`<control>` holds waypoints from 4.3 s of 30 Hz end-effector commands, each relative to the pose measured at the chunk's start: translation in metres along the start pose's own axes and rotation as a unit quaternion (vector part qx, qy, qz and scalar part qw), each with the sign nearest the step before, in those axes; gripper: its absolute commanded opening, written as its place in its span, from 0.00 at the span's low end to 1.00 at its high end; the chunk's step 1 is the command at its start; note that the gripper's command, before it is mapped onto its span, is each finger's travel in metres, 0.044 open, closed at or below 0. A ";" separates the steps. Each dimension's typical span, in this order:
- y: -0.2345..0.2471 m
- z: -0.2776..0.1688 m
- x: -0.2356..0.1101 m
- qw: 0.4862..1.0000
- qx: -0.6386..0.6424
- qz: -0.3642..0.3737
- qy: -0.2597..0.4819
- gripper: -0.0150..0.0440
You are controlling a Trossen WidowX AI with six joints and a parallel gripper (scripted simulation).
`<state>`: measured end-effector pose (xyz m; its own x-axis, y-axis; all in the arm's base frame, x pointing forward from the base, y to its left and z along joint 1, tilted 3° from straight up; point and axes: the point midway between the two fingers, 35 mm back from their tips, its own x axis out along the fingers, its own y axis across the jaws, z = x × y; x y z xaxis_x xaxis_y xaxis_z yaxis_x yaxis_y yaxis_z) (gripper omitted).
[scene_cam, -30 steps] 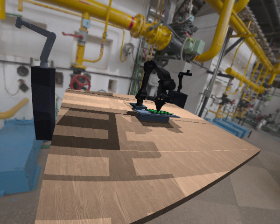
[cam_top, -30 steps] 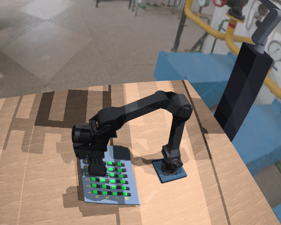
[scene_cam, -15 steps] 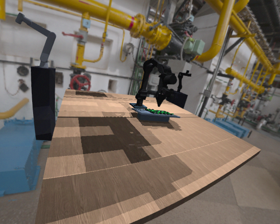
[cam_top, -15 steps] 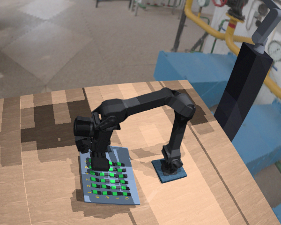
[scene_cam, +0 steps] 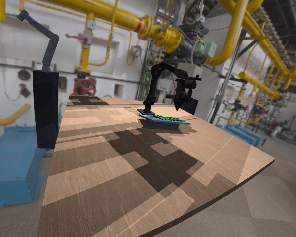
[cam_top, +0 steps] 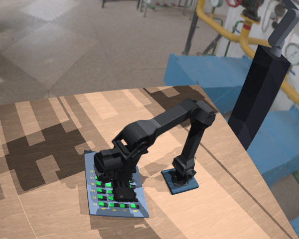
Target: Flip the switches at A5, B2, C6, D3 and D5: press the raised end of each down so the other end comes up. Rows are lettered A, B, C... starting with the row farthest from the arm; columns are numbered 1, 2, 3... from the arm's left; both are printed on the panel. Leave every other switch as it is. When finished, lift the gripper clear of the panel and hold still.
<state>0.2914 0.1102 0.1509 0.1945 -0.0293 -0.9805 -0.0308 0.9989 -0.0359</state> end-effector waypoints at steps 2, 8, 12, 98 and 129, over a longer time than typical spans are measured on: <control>0.002 -0.002 -0.002 1.000 0.012 -0.005 -0.008 0.25; 0.002 -0.001 0.032 1.000 0.012 -0.005 0.004 0.25; 0.002 -0.001 0.032 1.000 0.012 -0.005 0.004 0.25; 0.001 0.000 0.061 1.000 0.012 -0.005 0.004 0.25; -0.006 -0.004 -0.002 1.000 0.011 -0.004 -0.007 0.25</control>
<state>0.2918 0.1134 0.1532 0.2241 -0.0257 -0.9742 -0.0085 0.9996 -0.0283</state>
